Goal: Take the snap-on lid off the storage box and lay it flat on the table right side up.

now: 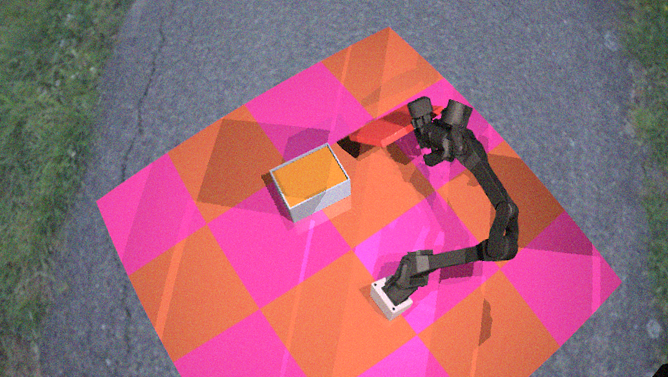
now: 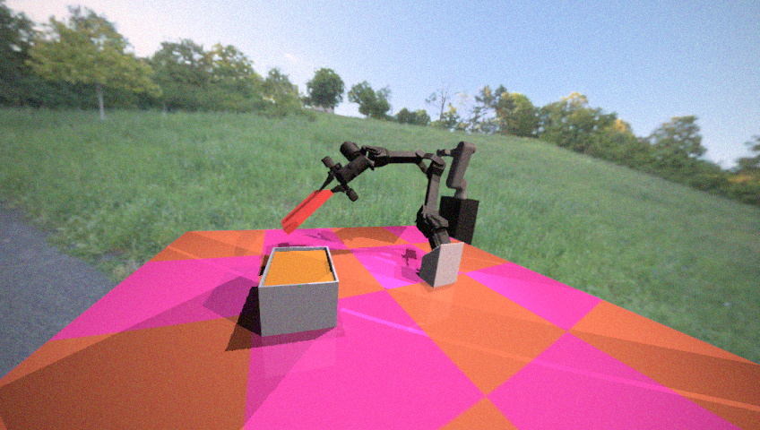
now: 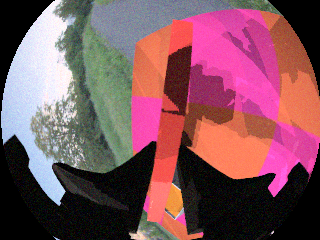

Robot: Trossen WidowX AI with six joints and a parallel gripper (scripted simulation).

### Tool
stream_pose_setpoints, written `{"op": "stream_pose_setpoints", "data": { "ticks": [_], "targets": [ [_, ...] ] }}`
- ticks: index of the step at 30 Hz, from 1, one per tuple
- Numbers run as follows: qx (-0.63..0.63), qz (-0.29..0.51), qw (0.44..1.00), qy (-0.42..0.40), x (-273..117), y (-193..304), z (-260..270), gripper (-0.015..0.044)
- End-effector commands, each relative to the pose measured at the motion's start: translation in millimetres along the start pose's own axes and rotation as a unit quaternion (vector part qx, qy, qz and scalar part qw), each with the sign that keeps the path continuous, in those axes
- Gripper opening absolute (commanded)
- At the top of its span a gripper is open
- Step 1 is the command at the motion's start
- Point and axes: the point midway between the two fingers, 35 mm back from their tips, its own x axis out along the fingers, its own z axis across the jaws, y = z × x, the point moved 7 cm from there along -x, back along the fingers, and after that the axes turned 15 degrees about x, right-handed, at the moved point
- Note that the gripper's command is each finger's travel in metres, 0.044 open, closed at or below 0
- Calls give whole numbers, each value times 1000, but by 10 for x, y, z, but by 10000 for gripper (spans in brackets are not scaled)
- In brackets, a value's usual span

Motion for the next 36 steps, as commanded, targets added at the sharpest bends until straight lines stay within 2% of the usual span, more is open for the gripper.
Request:
{"op": "stream_pose_setpoints", "data": {
  "ticks": [1, 36],
  "targets": [
    [-1, 2, 1000, -4, 18, 7, -24, 0],
    [-1, 2, 1000, -5, 203, -44, -241, 0]
  ]
}}
